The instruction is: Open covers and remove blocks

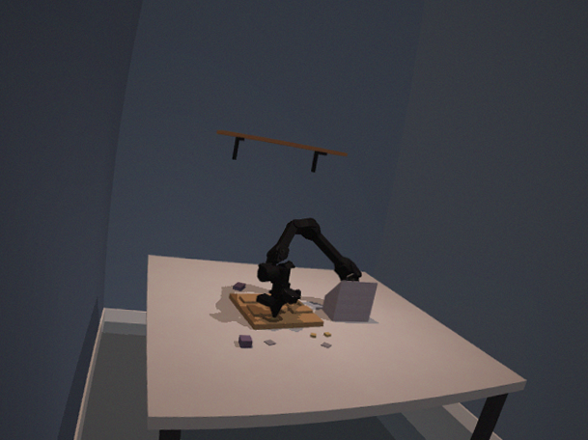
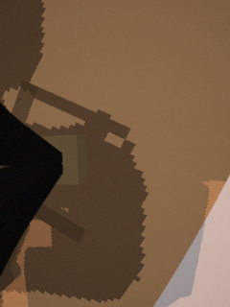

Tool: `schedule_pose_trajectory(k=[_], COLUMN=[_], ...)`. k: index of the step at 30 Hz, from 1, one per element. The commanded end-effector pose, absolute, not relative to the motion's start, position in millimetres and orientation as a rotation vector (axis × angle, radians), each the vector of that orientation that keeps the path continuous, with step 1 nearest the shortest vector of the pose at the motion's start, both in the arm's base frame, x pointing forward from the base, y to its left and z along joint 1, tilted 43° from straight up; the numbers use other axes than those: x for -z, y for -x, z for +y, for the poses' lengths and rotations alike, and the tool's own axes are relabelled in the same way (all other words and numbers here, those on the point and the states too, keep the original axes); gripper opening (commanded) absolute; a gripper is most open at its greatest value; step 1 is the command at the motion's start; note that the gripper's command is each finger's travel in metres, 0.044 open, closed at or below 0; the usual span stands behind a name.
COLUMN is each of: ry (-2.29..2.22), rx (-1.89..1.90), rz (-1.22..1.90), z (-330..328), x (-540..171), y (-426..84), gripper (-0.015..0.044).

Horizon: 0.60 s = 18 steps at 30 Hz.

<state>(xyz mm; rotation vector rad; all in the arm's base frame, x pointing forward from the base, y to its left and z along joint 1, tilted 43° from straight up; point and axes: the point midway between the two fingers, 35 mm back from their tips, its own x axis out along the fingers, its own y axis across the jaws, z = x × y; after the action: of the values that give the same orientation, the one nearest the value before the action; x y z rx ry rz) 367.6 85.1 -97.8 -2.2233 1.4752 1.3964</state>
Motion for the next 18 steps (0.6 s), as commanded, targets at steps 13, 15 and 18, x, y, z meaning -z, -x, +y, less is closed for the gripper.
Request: schedule_pose_trajectory(k=[13,15,18], ry=[2.226,2.224,2.224], rx=[-1.398,-1.396,-1.397], rz=[1.477,1.475,1.475], z=[83.4,85.5,87.1], x=[98.3,97.4,95.8], y=[-368.5,-367.6,-367.2], gripper=[0.0000,0.0000,0.0000])
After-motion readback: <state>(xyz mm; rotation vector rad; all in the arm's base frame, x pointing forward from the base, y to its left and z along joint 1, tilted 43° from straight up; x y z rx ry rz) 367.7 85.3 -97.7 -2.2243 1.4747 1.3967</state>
